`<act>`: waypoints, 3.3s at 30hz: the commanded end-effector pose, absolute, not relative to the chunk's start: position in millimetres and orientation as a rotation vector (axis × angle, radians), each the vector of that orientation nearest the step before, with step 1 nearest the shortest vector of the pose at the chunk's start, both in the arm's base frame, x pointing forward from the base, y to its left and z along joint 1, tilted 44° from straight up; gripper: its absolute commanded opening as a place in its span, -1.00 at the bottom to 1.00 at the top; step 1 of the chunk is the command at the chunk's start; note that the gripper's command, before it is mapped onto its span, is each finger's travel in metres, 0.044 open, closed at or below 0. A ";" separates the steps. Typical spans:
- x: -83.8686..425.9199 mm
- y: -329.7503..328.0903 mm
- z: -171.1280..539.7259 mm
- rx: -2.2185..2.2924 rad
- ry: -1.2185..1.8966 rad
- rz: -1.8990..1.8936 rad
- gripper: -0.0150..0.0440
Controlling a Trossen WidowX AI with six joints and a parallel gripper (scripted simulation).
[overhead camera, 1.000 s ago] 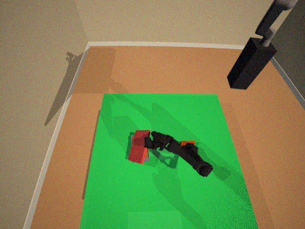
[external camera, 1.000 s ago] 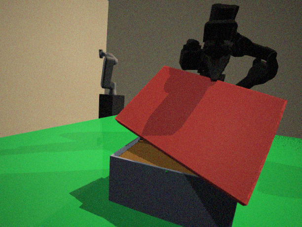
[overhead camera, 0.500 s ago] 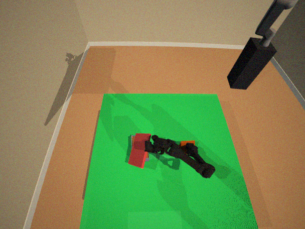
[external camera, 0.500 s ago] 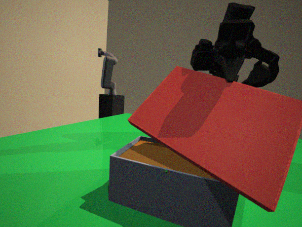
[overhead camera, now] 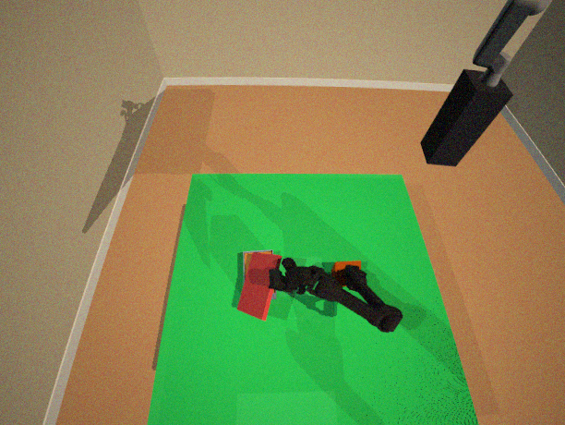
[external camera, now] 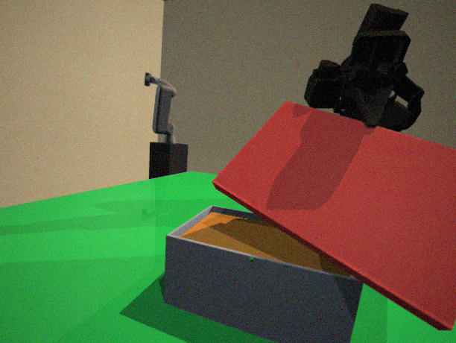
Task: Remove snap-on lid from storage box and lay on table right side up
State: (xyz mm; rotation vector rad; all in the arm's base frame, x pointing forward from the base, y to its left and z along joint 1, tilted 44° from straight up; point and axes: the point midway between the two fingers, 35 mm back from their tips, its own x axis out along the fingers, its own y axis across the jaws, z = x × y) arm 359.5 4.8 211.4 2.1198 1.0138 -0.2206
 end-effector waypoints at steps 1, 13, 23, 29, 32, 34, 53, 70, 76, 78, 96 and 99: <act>357.3 10.7 221.0 2.122 1.010 -0.212 -0.49; 352.7 27.4 237.7 2.122 1.010 -0.212 -0.49; 348.8 41.3 251.7 2.123 1.011 -0.212 -0.49; 346.5 49.6 260.1 2.123 1.011 -0.212 -0.49; 345.3 53.7 264.3 2.124 1.011 -0.212 -0.49; 344.6 56.5 267.1 2.124 1.011 -0.212 -0.49; 337.1 82.8 293.9 2.125 1.011 -0.210 -0.49; 330.3 106.2 318.1 2.126 1.011 -0.209 -0.49; 327.9 114.4 326.6 2.126 1.011 -0.208 -0.49; 327.1 117.1 329.5 2.127 1.011 -0.208 -0.49; 319.7 141.7 355.3 2.128 1.010 -0.205 -0.49; 318.5 145.8 359.6 2.129 1.010 -0.205 -0.49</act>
